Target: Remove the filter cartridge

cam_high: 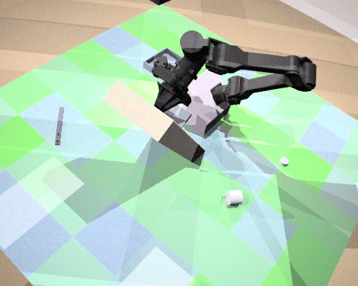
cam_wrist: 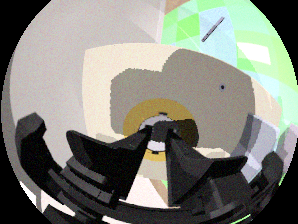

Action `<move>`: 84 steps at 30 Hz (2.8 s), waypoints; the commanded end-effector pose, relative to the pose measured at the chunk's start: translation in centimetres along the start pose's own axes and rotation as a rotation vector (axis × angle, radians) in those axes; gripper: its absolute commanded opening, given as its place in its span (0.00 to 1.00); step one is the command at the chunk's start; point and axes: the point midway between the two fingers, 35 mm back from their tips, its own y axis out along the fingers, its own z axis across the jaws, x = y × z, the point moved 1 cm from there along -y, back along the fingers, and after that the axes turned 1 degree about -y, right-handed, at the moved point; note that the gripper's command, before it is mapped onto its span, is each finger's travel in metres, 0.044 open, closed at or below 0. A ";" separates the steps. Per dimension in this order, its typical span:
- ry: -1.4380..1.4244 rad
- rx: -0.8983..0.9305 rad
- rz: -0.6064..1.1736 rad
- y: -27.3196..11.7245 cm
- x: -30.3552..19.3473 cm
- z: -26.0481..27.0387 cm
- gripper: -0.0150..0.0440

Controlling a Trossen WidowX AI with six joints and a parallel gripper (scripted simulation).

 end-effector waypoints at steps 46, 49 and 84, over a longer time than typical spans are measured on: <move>-0.995 -0.006 -0.003 0.6 0.0 -0.1 0.25; -1.100 -0.006 -0.003 0.6 0.0 -0.1 0.25; -1.626 -0.024 0.003 -5.1 0.4 -0.1 0.25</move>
